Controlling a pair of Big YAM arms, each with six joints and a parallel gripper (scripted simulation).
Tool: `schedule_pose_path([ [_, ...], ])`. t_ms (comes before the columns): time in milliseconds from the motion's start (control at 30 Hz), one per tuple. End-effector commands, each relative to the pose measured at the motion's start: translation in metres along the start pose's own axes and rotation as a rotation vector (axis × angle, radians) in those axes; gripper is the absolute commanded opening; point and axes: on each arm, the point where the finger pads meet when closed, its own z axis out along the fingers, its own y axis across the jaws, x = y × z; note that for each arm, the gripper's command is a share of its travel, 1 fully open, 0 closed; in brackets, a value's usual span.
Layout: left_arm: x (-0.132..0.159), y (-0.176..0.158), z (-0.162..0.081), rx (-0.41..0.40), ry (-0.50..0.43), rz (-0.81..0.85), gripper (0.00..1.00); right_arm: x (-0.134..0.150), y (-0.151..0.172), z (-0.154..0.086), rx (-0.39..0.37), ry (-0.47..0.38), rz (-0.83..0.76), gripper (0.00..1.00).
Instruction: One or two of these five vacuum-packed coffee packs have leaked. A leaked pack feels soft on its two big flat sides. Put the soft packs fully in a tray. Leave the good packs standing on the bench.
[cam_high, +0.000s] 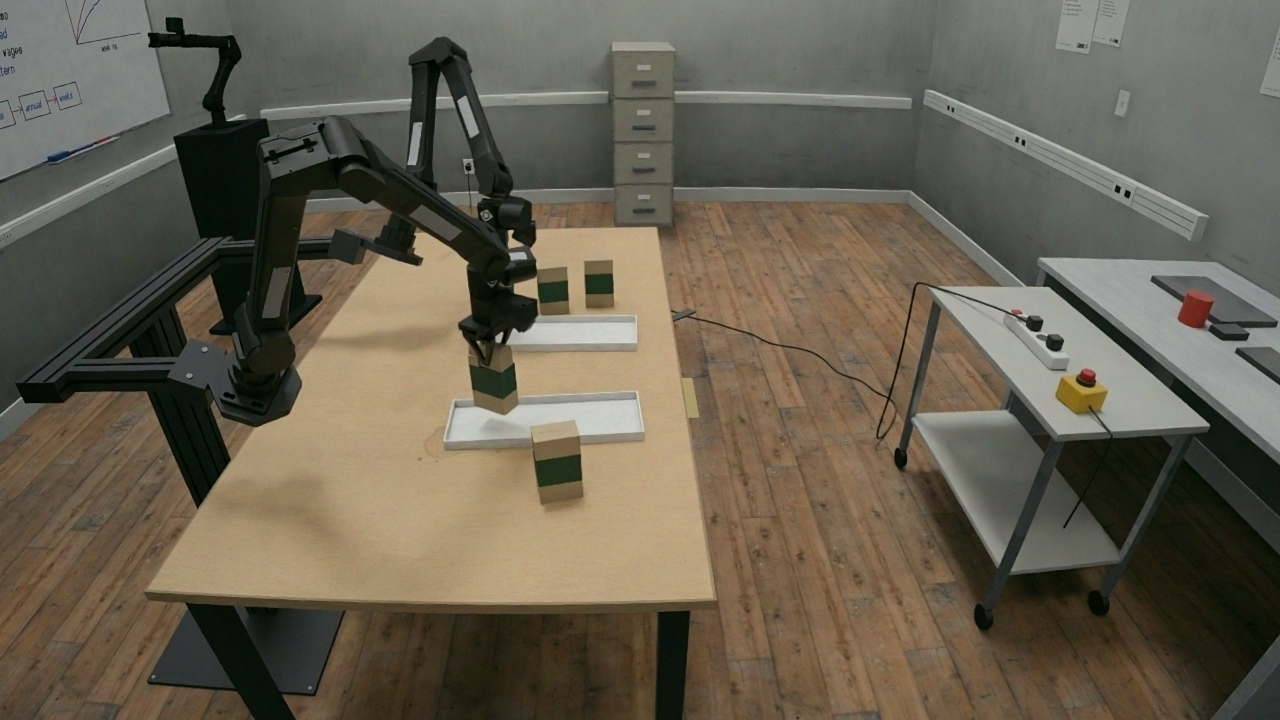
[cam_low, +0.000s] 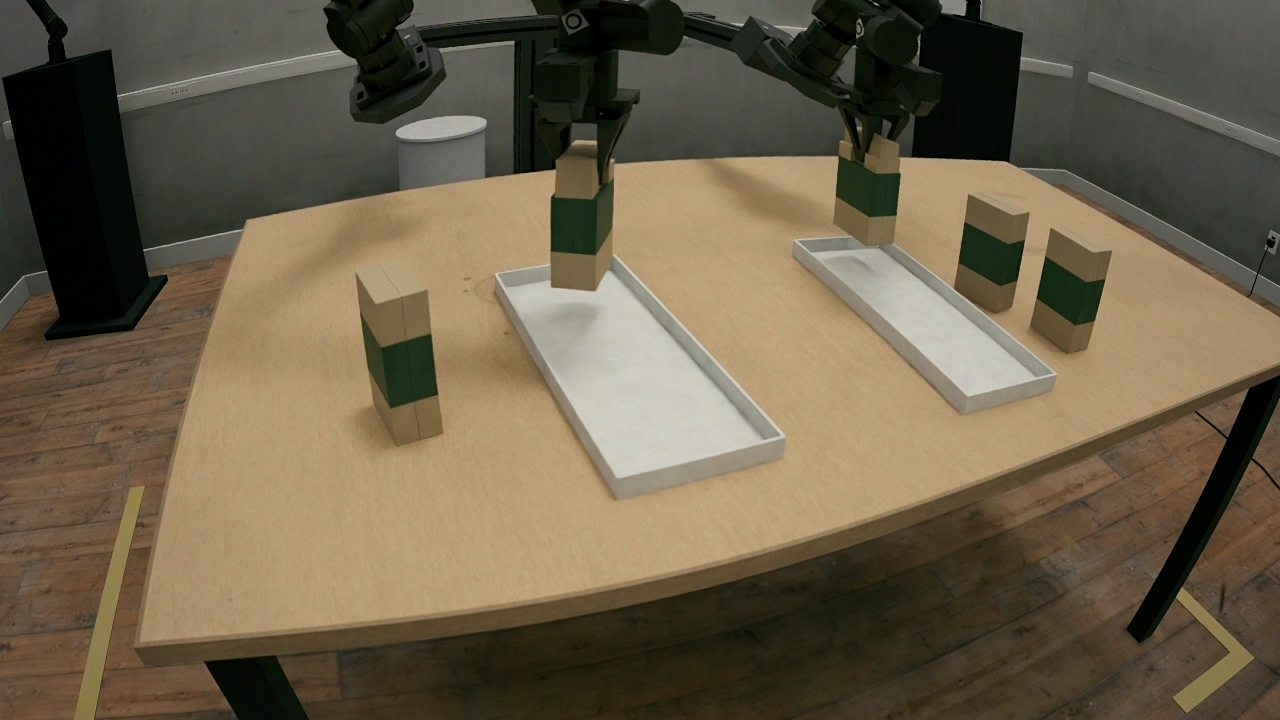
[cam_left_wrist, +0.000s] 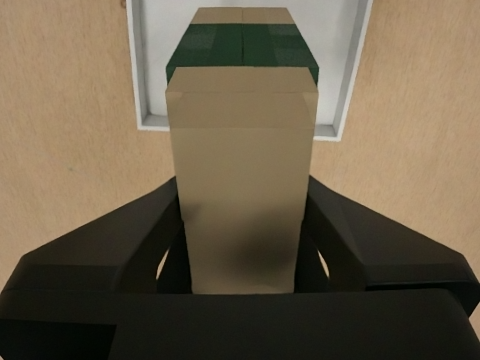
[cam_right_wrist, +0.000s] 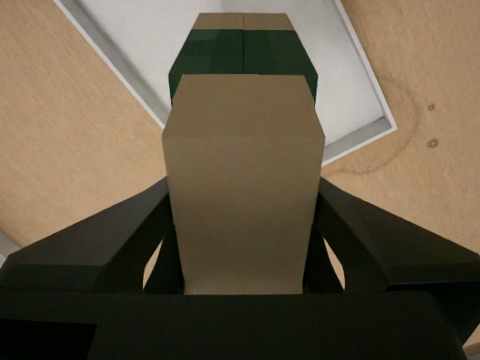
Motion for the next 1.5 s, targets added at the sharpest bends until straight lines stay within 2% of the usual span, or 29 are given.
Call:
schedule_pose_path([
  [0,-0.006,0.000,0.006,0.002,-0.005,-0.007,0.22,-0.016,0.019,-0.017,-0.044,-0.024,0.020,0.22],
  [267,-0.001,0.002,0.019,-0.001,0.004,-0.002,0.22,-0.016,0.019,-0.017,-0.044,-0.024,0.020,0.22],
  [333,-0.002,0.002,0.021,-0.001,0.002,-0.003,0.22,-0.017,0.017,-0.002,-0.030,-0.019,0.019,0.22],
  [633,0.000,0.002,0.031,-0.001,0.004,-0.002,0.22,-0.010,0.012,0.008,-0.025,-0.014,0.008,0.22],
  [800,-0.002,0.002,0.037,-0.001,0.002,-0.003,0.22,-0.003,0.001,0.024,0.002,0.000,0.002,0.22],
  [967,-0.001,0.002,0.041,-0.001,0.003,-0.003,0.22,-0.003,0.007,0.022,-0.013,-0.006,-0.003,0.22],
  [1000,0.000,0.002,0.043,-0.002,0.004,-0.002,0.22,-0.013,0.013,0.010,-0.045,-0.023,0.014,0.22],
  [1100,-0.001,0.002,0.046,-0.001,0.003,-0.003,0.22,-0.007,0.003,0.031,-0.006,-0.004,0.007,0.22],
  [1133,-0.009,-0.002,0.040,0.006,-0.015,-0.009,0.22,-0.004,0.001,0.034,0.000,-0.001,0.003,0.22],
  [1267,-0.009,-0.002,0.040,0.006,-0.015,-0.009,0.22,-0.001,0.007,0.036,-0.010,-0.003,-0.008,0.22],
  [1400,-0.009,-0.002,0.040,0.006,-0.015,-0.009,0.22,-0.010,0.003,0.038,-0.015,-0.011,0.014,0.22],
  [1467,-0.003,0.002,0.046,-0.001,0.000,-0.004,0.22,-0.008,0.005,0.046,-0.007,-0.006,0.009,0.22],
])
